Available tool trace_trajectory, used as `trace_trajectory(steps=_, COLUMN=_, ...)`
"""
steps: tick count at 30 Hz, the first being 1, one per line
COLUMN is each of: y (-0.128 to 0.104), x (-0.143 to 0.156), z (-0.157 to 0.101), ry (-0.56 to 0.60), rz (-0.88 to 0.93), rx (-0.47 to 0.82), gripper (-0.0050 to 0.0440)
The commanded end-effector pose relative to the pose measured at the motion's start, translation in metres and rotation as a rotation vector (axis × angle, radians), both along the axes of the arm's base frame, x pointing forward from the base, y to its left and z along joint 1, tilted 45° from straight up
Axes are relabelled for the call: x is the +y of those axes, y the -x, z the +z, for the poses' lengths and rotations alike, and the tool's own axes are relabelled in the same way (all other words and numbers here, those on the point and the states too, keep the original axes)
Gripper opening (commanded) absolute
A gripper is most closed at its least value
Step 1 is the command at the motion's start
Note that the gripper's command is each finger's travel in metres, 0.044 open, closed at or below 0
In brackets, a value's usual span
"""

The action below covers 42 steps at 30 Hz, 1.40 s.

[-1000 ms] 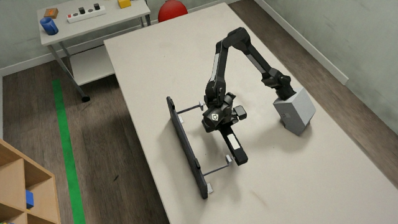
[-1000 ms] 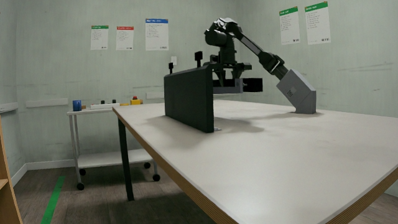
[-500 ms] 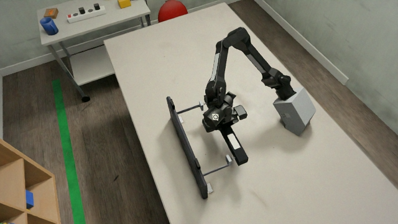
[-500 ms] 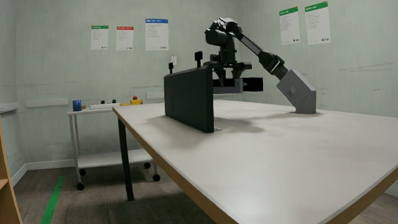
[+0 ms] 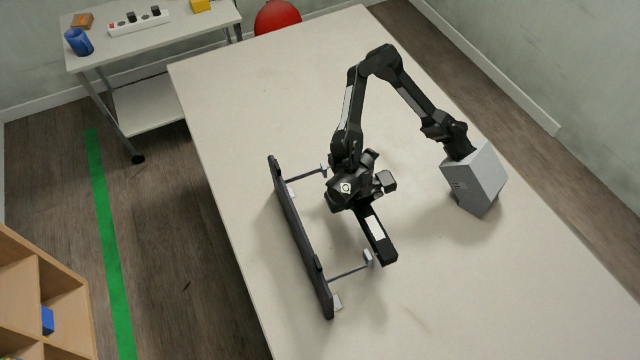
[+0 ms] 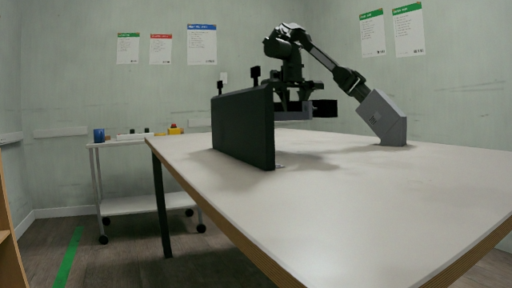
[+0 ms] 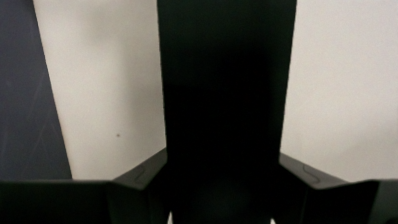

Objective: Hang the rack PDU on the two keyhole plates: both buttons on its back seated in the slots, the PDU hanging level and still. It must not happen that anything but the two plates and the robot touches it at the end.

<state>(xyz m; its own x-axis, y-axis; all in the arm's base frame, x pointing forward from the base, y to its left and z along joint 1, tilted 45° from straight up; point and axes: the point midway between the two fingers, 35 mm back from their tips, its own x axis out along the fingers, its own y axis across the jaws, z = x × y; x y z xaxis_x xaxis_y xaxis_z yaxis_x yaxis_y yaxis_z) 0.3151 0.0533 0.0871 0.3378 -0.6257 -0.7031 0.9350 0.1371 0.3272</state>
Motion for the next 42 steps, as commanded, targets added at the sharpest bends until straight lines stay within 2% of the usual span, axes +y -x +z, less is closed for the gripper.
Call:
trace_trajectory(steps=1, y=-0.005, x=0.004, z=0.009, ry=-0.014, rz=0.010, rx=-0.030, gripper=-0.0050)
trace_trajectory(steps=14, y=-0.002, x=0.001, z=0.006, ry=-0.010, rz=0.001, rx=-0.018, gripper=-0.0050)
trace_trajectory(steps=42, y=-0.020, x=0.007, z=0.014, ry=-0.013, rz=0.009, rx=-0.027, gripper=-0.0050)
